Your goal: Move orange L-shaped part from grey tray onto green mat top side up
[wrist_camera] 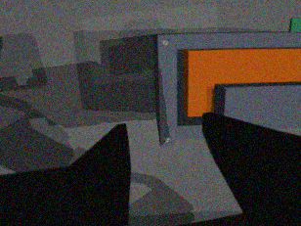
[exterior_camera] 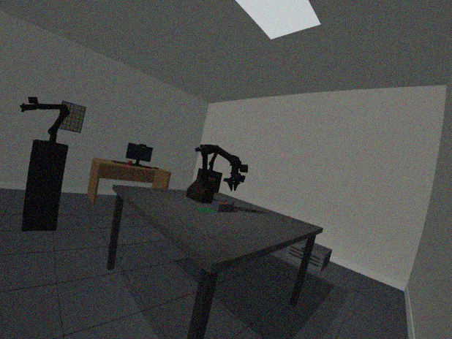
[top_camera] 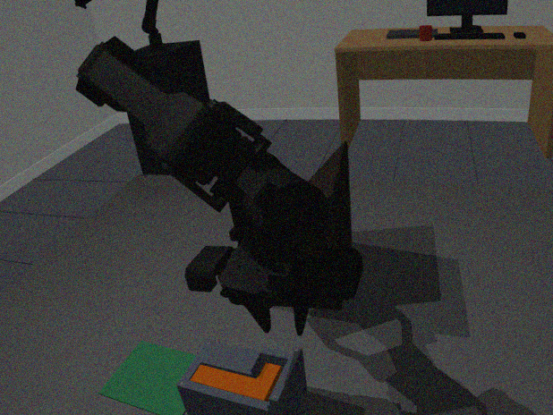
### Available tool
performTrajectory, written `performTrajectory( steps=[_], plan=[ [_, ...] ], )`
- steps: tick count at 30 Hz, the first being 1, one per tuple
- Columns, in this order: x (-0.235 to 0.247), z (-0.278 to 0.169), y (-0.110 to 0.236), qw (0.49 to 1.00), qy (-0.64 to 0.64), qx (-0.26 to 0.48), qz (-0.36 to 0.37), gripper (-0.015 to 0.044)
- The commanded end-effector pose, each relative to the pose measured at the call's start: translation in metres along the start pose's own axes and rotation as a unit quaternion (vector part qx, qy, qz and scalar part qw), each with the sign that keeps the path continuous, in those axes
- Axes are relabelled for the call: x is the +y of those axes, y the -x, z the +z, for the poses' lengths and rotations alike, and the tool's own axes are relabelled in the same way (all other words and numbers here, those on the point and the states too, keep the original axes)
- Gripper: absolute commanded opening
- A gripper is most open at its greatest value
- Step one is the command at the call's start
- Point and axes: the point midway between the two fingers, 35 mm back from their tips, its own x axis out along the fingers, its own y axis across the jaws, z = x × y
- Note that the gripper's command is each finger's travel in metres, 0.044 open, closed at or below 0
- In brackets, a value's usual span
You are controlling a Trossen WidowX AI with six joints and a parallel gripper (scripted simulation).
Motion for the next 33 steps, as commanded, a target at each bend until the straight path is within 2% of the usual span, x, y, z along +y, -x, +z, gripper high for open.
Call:
performTrajectory(
  steps=[1, 7, 14, 33],
  plan=[
    [-0.01, 0.001, -0.02, 0.998, -0.029, 0.038, -0.043, 0.018],
    [-0.01, 0.001, -0.023, 0.998, -0.029, 0.038, -0.043, 0.018],
    [-0.016, -0.005, -0.091, 0.998, -0.029, 0.038, -0.044, 0.018],
    [-0.018, -0.006, -0.108, 0.998, -0.029, 0.038, -0.045, 0.018]
  ],
)
